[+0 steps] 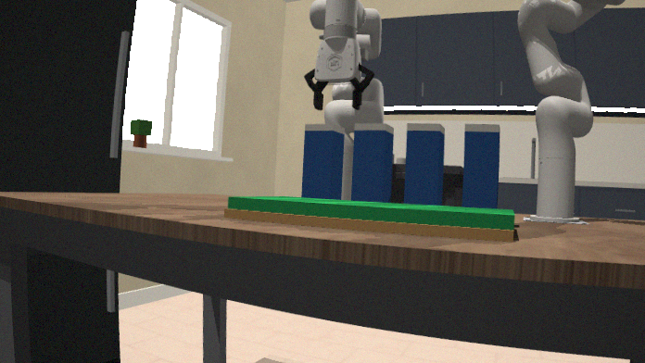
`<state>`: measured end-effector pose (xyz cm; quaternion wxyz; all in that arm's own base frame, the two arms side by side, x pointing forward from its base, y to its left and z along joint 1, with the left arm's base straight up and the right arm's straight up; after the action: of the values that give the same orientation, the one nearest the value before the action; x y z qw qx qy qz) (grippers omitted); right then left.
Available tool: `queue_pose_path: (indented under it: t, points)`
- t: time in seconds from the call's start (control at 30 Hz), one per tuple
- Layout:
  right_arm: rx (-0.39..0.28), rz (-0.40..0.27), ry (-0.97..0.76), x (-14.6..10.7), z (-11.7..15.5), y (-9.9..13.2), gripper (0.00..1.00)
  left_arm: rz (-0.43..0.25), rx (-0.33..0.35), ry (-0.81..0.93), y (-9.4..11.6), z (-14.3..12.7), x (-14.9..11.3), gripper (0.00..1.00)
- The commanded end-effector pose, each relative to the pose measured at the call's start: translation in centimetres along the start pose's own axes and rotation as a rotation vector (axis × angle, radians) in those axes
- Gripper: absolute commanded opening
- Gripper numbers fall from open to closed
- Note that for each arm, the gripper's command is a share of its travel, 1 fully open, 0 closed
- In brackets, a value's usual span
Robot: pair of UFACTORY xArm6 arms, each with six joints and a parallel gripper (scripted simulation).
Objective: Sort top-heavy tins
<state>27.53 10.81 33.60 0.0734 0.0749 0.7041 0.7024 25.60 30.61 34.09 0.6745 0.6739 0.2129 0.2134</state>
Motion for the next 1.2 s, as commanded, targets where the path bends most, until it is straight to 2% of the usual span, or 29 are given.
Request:
queue_pose_path:
  t: [0.0,0.1,0.53,0.7,1.17]
  points:
    - [-0.002,-0.004,0.0,-0.1,0.0,0.2,1.0,0.004,0.001,0.0,0.2,0.0,0.1,1.0]
    - [-0.002,-0.004,0.0,-0.3,0.1,0.2,1.0,0.004,0.001,0.0,0.2,0.0,0.1,1.0]
    - [-0.003,-0.005,0.0,-4.4,1.2,0.3,1.0,0.004,0.001,0.0,0.2,0.0,0.1,1.0]
    - [-0.003,-0.006,0.001,-5.1,1.4,0.3,1.0,0.004,0.001,0.0,0.2,0.0,0.1,1.0]
    - [-0.003,-0.006,0.001,-5.2,1.4,0.3,1.0,0.004,0.001,0.0,0.2,0.0,0.1,1.0]
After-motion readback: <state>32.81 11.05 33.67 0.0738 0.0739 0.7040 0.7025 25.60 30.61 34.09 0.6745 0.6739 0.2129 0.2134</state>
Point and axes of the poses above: on each arm, the point where the finger pads meet when closed, its own y axis back along the fingers, its own z axis across the jaws, x = y × z, the point moved 9 cm from there along y, back along the fingers, and after that the axes turned 15 degrees about -y, right-handed, at the moved point
